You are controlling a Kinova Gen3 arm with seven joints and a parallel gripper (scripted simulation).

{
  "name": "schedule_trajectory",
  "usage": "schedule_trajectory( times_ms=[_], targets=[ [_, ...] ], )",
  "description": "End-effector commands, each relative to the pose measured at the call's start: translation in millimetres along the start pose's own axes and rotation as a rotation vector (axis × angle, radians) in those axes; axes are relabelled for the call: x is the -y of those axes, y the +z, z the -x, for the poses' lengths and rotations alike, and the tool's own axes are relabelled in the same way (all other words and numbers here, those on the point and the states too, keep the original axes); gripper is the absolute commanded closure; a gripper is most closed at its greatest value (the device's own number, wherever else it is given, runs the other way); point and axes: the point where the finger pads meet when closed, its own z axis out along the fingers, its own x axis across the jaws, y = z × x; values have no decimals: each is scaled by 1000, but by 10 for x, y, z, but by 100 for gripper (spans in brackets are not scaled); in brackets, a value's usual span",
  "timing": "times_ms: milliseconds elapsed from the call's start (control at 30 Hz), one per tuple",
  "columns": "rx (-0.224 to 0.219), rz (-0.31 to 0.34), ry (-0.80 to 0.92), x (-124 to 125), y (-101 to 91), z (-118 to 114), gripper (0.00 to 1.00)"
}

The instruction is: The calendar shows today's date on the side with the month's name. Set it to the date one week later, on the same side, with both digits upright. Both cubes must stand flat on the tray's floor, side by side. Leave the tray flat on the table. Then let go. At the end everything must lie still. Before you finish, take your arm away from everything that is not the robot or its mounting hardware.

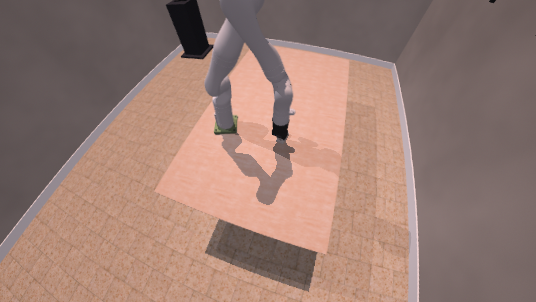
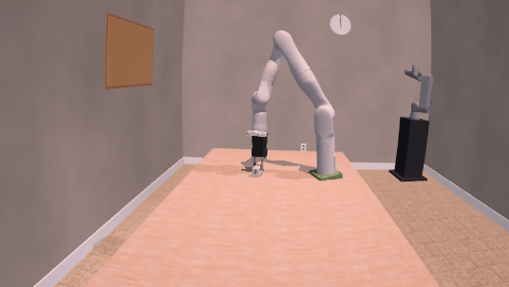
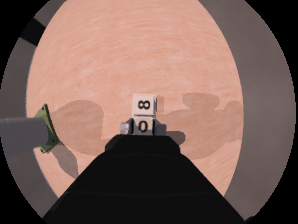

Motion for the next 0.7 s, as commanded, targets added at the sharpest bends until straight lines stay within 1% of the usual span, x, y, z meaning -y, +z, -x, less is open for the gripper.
schedule_trajectory(
  times_ms=[0,267,333,467,667],
  targets=[
    [-1,0,0,0,-4,-4,40],
    [-1,0,0,0,-50,-4,40],
    [-1,0,0,0,-93,-4,40],
    [-1,0,0,0,-225,-4,40],
    [-1,0,0,0,-502,-4,40]
  ],
)
